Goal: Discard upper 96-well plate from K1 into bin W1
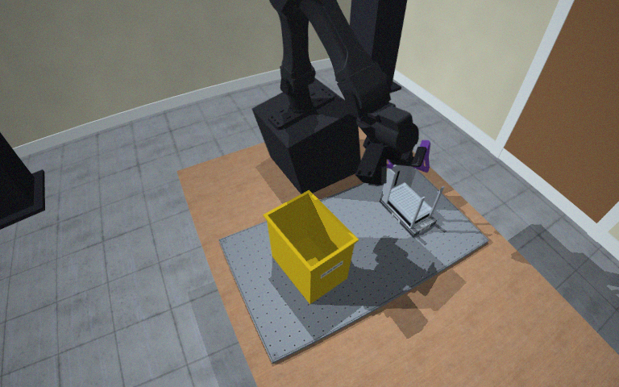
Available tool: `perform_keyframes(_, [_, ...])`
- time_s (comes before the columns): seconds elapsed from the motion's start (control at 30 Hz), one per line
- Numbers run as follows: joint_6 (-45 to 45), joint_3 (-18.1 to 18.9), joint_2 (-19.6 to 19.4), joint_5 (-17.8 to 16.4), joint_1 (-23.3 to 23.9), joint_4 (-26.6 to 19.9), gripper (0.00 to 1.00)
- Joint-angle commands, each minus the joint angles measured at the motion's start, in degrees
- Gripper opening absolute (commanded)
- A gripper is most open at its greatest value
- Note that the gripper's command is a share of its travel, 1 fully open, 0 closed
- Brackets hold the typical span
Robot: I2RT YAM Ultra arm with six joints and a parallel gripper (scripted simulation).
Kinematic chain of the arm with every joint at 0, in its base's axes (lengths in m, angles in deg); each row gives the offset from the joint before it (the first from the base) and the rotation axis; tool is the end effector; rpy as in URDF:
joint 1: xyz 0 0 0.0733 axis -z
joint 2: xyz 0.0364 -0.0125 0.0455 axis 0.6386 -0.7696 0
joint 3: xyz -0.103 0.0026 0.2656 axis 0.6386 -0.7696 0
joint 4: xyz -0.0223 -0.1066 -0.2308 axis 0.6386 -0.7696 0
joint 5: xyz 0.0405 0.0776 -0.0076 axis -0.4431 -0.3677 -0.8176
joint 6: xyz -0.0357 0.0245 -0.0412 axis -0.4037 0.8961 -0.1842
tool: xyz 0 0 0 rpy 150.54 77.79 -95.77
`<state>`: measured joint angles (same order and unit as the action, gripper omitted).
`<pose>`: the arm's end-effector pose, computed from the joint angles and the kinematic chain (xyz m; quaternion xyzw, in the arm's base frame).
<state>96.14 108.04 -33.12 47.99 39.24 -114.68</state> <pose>0.3293 0.0210 0.1343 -0.5213 -0.8195 -0.2382 0.0075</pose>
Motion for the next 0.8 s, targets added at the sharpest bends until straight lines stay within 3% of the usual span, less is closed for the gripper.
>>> perform_keyframes(0.0, [-5.2, 2.9, -0.7, 4.4, -2.7, -4.0, 1.00])
perform_keyframes(0.77, [-24.3, 17.8, -12.3, 22.7, -19.8, -19.1, 1.00])
